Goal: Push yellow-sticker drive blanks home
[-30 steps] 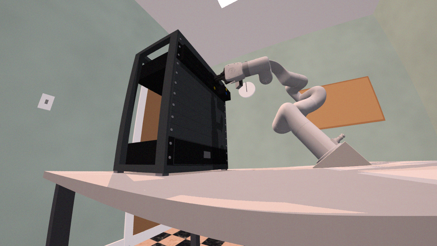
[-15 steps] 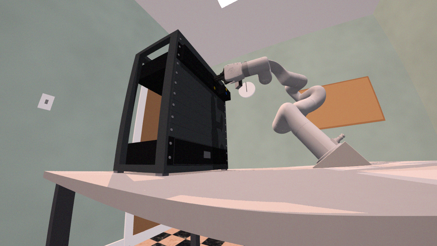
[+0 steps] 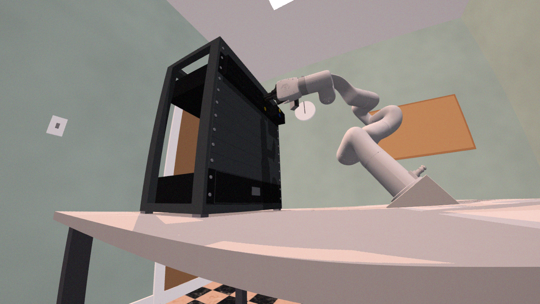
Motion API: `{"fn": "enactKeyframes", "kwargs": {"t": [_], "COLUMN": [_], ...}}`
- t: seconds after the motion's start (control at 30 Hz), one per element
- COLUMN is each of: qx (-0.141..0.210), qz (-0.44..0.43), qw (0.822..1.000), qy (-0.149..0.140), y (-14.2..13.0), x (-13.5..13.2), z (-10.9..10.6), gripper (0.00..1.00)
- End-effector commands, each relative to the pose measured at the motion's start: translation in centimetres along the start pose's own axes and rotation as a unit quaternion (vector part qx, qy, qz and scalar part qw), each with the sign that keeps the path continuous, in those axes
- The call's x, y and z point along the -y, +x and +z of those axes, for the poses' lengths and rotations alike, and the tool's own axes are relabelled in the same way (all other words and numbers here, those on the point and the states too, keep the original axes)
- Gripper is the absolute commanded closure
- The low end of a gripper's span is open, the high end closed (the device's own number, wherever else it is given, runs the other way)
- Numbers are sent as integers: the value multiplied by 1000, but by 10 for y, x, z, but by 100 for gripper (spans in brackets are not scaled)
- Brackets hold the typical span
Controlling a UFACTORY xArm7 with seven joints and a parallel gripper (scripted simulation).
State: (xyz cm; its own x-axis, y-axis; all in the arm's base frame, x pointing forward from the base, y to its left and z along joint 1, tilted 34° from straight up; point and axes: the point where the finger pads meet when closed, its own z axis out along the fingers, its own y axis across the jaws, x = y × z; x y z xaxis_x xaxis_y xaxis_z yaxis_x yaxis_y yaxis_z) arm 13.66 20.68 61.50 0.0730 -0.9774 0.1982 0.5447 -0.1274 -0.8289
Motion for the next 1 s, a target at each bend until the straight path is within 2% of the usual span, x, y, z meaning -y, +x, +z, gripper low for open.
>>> {"fn": "enactKeyframes", "kwargs": {"t": [0.0,0.33,0.53,0.6,0.83,0.97], "qx": [-1,-1,-1,-1,-1,-1], "qz": [1,1,1,1,1,1], "qw": [1000,1000,1000,1000,1000,1000], "qy": [1,1,1,1,1,1], "y": [1,1,1,1,1,1], "x": [2,2,1,1,1,1], "z": [0,-8,-36,-36,-76,-91], "gripper": [100,100,100,100,100,100]}}
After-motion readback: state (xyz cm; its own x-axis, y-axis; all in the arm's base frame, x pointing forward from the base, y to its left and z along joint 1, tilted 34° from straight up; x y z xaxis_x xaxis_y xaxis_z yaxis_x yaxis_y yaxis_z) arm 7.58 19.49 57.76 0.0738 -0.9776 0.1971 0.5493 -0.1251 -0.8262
